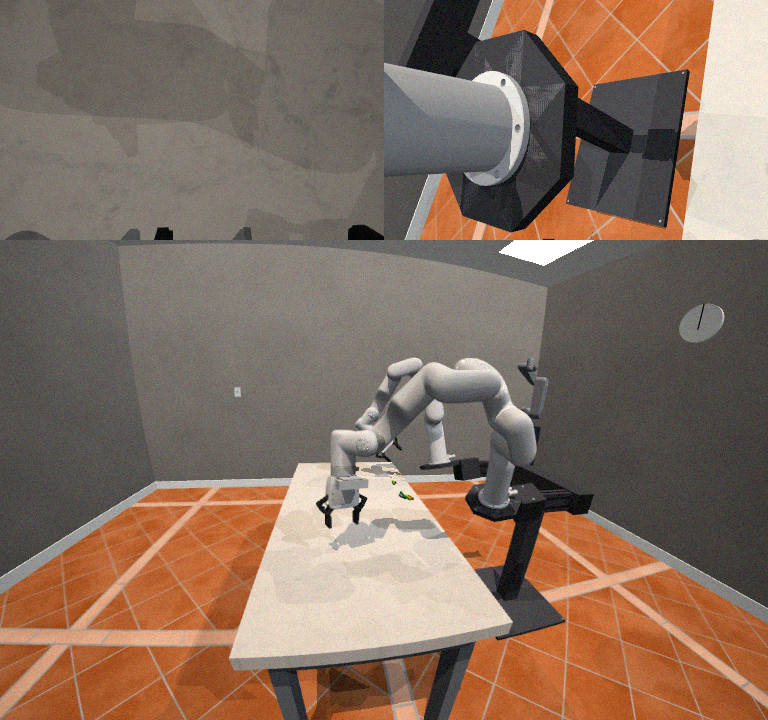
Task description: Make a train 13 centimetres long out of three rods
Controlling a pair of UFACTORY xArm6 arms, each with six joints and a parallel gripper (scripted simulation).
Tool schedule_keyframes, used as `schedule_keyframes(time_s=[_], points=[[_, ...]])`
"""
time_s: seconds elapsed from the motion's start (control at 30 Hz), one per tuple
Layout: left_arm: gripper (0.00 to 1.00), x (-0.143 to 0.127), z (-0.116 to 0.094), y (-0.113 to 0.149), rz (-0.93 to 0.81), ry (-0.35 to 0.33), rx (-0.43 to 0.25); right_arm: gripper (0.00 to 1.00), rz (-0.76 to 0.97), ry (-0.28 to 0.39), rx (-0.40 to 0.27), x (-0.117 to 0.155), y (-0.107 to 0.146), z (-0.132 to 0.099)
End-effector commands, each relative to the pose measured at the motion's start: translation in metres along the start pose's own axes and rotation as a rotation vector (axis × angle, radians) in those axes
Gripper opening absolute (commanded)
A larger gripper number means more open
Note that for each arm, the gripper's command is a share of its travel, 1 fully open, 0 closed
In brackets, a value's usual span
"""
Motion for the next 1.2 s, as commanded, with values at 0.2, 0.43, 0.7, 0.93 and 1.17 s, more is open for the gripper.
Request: schedule_keyframes(time_s=[0.2,0.43,0.7,0.93,1.17], points=[[1.00,0.002,-0.002,0.000,-0.001,0.005,-0.002,1.00,0.000,0.002,-0.001,0.000,0.000,-0.001],[1.00,0.002,-0.002,0.000,-0.001,0.005,-0.002,1.00,0.000,0.002,-0.001,0.000,0.000,-0.001],[1.00,-0.018,-0.010,0.029,0.090,0.001,-0.022,1.00,0.011,0.006,0.001,0.000,0.001,-0.002],[1.00,-0.095,-0.037,0.113,0.401,-0.006,-0.080,1.00,0.127,0.048,0.027,-0.006,0.017,-0.011],[1.00,-0.171,-0.061,0.167,0.685,-0.006,-0.121,1.00,0.318,0.112,0.071,-0.018,0.043,-0.025]])
Point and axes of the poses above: on each arm, the point where the finger pads meet when closed, its own z axis out along the fingers, its own x axis across the jaws, y = z × x, the point moved 8 cm from there along -z, back along the fingers, and after that the axes turned 5 degrees about -z, right-handed, at the moved point
